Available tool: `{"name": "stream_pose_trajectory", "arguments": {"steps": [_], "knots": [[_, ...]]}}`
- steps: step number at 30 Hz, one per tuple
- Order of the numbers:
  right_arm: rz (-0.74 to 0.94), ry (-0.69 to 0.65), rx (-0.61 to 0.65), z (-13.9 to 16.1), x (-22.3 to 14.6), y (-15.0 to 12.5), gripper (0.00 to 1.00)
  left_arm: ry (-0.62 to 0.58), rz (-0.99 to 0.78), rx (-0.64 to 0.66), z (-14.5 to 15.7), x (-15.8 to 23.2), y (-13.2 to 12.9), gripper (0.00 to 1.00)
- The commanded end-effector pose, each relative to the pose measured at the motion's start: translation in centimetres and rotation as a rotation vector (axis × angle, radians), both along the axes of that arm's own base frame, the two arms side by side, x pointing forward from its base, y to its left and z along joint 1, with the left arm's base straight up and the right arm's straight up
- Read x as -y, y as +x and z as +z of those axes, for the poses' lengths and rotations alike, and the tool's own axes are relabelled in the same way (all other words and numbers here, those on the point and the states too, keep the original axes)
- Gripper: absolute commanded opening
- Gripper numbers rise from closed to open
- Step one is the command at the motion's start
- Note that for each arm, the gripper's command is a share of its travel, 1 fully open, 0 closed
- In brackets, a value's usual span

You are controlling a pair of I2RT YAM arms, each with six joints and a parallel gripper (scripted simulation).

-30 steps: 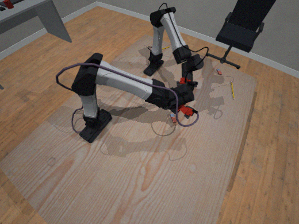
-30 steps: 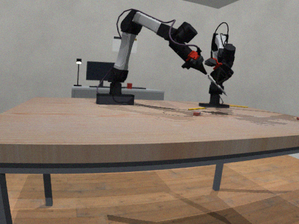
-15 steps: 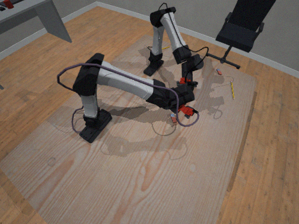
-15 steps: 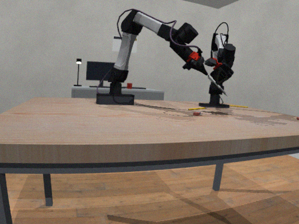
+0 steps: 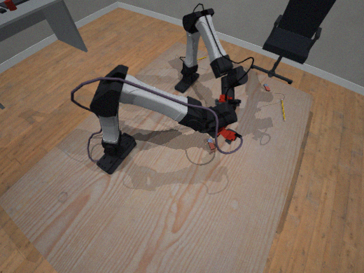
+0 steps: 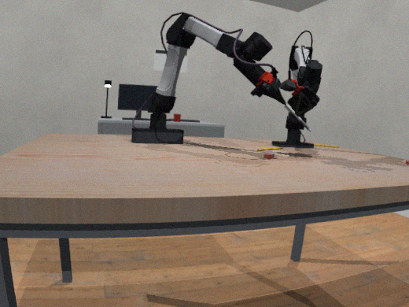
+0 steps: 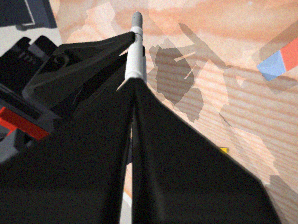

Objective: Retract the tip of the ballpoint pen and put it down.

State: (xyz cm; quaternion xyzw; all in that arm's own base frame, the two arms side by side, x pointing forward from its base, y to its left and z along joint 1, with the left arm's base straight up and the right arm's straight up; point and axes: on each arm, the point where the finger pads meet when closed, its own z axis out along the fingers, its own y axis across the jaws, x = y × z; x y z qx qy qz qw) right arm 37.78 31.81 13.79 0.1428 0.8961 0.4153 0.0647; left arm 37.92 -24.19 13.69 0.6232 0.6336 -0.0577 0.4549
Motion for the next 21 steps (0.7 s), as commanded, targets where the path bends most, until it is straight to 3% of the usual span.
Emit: {"name": "stream_pose_trajectory", "arguments": {"steps": [1, 21], "knots": [[-0.002, -0.004, -0.002, -0.64, -0.74, 0.69, 0.01, 0.0, -0.004, -0.004, -0.64, 0.15, 0.13, 0.11], [0.003, -0.003, -0.001, -1.19, -1.51, 0.69, 0.01, -0.004, -0.012, 0.0, -0.38, 0.36, -0.03, 0.11]]}}
